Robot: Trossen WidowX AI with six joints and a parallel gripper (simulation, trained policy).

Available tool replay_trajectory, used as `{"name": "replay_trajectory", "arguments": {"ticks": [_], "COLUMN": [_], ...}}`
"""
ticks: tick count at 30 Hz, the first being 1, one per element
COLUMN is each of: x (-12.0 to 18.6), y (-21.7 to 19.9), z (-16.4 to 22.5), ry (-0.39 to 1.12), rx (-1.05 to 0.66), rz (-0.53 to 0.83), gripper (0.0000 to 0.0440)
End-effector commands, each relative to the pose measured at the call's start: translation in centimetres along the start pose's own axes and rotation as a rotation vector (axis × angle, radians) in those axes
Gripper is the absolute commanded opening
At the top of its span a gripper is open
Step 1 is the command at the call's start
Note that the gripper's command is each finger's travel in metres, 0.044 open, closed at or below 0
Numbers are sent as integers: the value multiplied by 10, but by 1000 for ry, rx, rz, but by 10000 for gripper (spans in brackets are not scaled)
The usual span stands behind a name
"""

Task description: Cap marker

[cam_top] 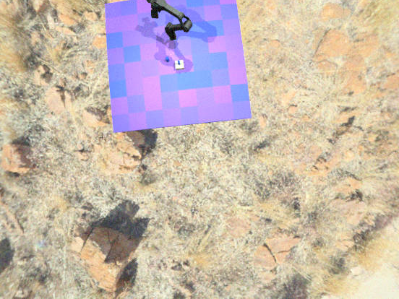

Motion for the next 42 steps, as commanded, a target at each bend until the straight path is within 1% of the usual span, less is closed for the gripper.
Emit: {"name": "replay_trajectory", "arguments": {"ticks": [1,42], "x": [0,-1], "y": [-2,-54], "z": [6,71], "ry": [10,103], "rx": [23,269], "rz": [25,290], "gripper": [314,312]}}
Point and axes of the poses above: the point midway between the two fingers, 35 mm back from their tips, its own x axis back along the fingers, its own y axis across the jaws, z = x × y, the point moved 5 cm from there along x, back along the fingers, and after that the axes turned 13 degrees about -x, right-handed, at the moved point
